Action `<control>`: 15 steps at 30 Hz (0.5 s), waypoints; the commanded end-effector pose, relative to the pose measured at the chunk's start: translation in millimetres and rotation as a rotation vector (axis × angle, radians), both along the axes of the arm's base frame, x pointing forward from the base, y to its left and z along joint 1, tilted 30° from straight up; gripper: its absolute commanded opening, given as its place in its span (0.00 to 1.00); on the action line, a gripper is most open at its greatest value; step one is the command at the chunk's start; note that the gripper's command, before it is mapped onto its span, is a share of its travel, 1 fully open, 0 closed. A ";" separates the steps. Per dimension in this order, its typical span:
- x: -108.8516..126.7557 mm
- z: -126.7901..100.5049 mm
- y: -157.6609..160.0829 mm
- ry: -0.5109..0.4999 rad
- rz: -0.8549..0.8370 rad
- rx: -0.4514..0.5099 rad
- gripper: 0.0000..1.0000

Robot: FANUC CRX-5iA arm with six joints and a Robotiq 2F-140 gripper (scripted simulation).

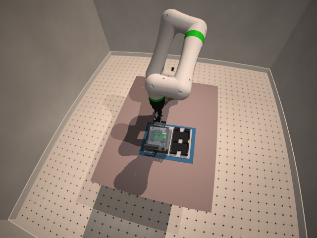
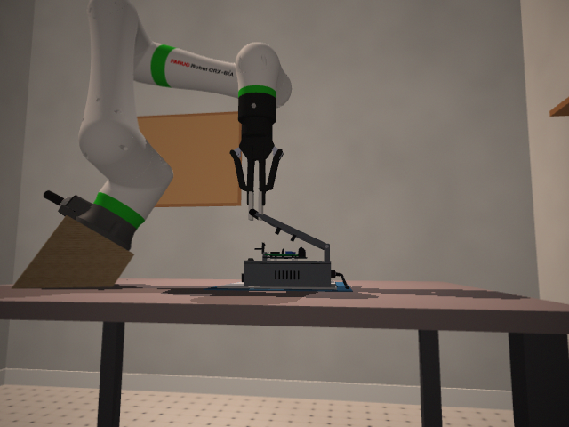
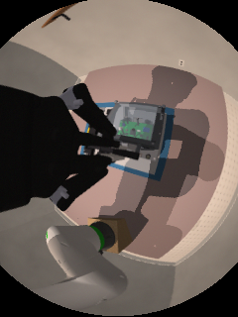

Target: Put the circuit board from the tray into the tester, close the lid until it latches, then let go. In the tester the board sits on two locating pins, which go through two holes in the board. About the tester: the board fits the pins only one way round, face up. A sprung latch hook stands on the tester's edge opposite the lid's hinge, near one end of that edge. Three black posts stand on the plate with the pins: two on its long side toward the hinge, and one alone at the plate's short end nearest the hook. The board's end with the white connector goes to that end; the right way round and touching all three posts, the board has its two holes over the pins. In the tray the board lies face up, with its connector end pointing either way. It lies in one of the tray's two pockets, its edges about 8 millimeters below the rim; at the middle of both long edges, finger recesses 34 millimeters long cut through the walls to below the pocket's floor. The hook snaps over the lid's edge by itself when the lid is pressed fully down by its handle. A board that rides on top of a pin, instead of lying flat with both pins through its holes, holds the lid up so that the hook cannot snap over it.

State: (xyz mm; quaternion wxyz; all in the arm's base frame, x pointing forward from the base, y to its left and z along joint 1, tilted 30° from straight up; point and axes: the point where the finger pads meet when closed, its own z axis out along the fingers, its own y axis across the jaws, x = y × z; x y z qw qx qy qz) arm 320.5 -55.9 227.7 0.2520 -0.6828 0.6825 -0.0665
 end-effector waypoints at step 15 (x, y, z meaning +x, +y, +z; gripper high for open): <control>1.9 -23.4 6.2 0.000 0.000 0.000 0.00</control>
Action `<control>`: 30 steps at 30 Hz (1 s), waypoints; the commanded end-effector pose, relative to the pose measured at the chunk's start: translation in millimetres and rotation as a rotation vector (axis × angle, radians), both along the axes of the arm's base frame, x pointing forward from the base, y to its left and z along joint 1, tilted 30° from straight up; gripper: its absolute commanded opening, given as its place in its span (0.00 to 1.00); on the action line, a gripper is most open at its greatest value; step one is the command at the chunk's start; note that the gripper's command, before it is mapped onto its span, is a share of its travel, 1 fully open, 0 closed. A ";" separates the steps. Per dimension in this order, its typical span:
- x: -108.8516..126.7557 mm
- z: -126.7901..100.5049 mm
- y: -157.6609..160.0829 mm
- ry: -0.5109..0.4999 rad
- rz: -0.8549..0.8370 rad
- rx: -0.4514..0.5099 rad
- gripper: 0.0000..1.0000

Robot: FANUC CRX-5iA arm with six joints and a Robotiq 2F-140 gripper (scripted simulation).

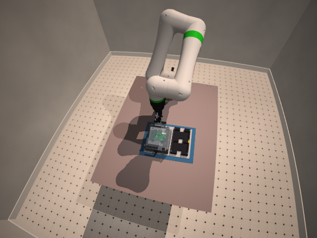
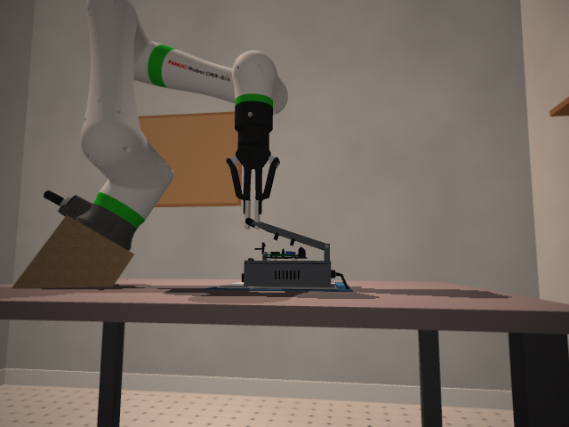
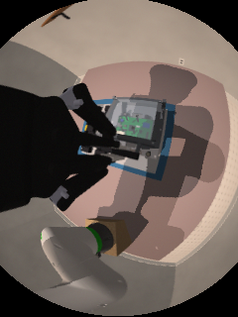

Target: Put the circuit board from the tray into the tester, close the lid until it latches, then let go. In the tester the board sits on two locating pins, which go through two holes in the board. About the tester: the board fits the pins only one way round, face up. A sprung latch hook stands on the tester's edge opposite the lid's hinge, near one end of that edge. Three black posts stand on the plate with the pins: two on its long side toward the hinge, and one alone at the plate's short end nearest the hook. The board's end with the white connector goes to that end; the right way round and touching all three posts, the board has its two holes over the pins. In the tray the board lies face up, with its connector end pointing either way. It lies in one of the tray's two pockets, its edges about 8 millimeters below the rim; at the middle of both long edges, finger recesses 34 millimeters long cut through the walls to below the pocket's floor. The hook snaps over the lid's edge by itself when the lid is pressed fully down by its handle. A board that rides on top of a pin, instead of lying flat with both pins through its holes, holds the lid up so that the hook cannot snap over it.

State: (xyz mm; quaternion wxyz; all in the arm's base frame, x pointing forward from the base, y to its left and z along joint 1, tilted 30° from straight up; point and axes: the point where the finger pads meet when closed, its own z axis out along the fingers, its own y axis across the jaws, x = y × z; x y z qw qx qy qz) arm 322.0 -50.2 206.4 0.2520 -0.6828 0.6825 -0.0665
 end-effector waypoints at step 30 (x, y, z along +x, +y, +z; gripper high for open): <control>8.7 -35.0 9.6 0.000 0.000 0.000 0.00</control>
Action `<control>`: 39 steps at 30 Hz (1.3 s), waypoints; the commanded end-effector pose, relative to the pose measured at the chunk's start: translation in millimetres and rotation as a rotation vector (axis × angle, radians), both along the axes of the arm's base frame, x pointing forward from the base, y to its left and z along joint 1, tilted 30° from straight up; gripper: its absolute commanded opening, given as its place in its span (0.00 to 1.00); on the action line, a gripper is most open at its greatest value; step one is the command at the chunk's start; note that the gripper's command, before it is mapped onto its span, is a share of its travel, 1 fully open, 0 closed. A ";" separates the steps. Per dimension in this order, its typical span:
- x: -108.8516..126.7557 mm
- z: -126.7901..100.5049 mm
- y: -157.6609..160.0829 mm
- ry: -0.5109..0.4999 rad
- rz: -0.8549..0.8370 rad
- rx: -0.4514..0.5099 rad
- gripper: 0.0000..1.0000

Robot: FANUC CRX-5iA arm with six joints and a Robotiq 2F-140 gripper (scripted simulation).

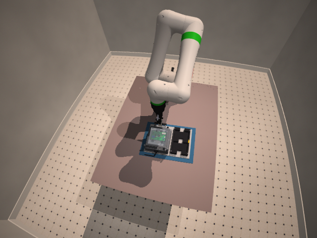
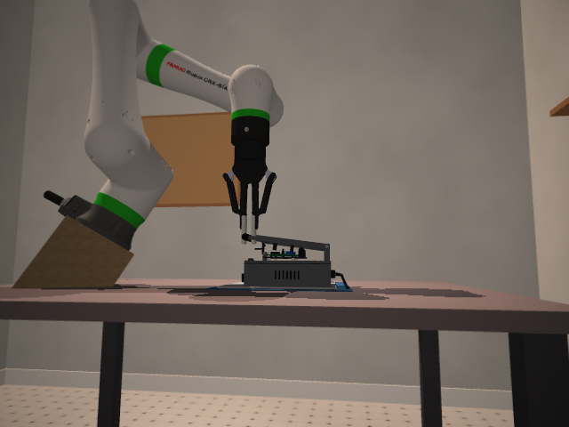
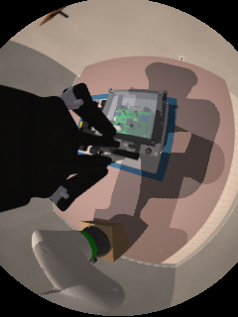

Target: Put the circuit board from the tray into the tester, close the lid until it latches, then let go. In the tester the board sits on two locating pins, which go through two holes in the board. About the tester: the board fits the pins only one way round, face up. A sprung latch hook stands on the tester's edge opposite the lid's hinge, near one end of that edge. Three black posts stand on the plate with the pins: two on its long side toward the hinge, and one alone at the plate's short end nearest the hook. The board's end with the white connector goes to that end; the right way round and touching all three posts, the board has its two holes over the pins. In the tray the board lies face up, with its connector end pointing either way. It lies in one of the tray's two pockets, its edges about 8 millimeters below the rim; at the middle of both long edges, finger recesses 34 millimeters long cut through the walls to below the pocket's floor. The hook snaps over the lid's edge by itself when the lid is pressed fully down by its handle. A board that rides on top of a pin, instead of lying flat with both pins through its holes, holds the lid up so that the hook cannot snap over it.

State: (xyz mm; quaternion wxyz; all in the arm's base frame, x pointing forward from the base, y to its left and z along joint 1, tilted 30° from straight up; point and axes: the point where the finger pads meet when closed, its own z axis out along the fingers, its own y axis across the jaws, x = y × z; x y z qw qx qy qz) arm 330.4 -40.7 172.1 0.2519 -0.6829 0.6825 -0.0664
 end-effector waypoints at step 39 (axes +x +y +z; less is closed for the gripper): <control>7.5 -18.0 5.1 0.000 0.000 0.000 0.00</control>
